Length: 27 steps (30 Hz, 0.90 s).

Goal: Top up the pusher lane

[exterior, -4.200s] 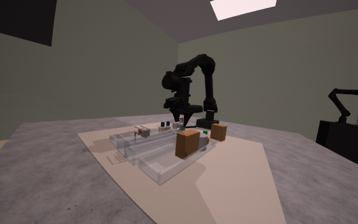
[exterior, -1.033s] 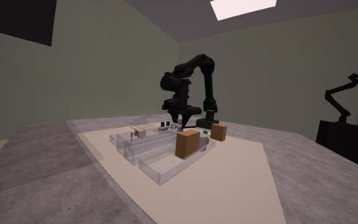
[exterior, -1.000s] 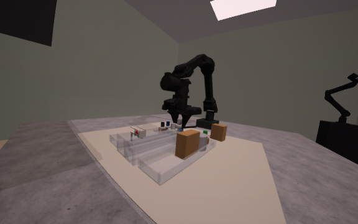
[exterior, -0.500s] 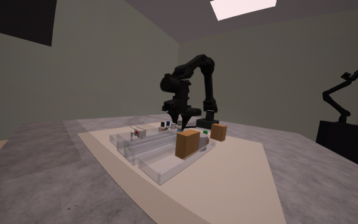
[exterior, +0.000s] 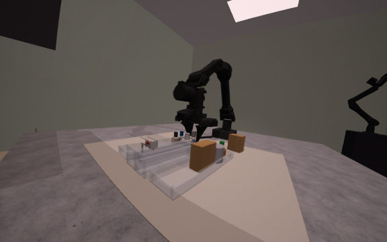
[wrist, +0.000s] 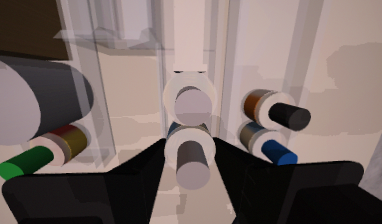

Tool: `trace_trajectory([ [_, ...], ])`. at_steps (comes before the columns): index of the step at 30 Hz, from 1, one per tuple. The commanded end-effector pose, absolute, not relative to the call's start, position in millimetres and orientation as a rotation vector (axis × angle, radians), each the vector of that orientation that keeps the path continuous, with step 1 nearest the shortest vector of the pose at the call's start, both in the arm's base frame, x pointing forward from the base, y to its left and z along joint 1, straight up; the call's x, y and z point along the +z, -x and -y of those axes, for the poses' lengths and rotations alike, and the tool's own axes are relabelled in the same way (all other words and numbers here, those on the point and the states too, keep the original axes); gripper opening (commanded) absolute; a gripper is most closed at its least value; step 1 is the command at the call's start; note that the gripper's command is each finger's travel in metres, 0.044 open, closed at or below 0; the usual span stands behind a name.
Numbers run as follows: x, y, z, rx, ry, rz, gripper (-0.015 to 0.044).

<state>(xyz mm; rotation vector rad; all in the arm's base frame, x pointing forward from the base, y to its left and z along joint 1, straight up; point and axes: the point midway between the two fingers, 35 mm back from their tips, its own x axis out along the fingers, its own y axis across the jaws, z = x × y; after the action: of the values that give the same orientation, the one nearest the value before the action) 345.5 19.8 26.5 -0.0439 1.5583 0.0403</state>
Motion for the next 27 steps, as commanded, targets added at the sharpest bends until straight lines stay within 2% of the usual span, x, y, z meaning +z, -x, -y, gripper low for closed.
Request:
trace_trajectory([
  [1,25.3,-348.5,-20.1,0.045,0.045,-1.545,0.0],
  [27,21.5,-345.0,-19.9,0.045,0.045,-1.545,0.0],
])
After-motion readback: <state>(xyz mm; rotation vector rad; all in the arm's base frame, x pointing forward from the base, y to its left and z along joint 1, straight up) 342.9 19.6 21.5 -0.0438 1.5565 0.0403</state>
